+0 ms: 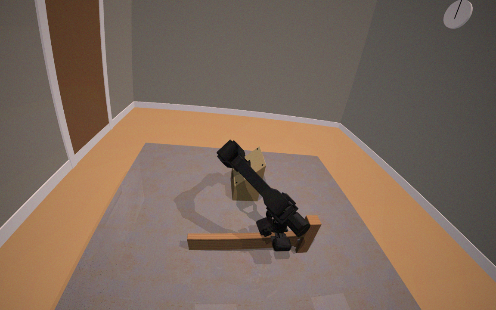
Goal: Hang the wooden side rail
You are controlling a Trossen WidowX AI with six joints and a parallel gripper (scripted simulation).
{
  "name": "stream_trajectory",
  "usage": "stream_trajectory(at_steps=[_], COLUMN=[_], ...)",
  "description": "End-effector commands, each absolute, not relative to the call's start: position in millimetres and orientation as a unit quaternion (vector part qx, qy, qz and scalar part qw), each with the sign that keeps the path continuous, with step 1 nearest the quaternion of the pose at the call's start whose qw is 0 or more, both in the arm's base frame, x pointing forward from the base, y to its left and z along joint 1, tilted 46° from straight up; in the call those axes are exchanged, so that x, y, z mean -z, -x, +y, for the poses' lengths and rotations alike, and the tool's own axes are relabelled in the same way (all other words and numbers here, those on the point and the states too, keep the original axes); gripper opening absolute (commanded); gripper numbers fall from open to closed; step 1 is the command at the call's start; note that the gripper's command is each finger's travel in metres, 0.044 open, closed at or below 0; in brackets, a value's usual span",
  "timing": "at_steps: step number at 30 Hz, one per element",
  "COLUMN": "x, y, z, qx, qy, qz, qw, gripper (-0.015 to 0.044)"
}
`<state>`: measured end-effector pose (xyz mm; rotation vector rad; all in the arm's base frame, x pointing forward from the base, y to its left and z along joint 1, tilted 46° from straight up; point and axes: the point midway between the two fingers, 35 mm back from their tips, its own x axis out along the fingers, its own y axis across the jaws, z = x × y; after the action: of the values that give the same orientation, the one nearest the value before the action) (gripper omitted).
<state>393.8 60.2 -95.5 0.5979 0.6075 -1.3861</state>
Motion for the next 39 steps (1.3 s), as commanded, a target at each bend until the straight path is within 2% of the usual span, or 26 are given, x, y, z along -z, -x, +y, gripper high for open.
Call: stream_trajectory(at_steps=[1,39], x=[94.3,97.2], y=[-394.0,-393.0], z=[68.0,70.6], qx=[0.613,0.613], qy=[-0.267,-0.267], qz=[0.271,0.271], qw=[0.692,0.692], gripper=[0.0000,0.0000])
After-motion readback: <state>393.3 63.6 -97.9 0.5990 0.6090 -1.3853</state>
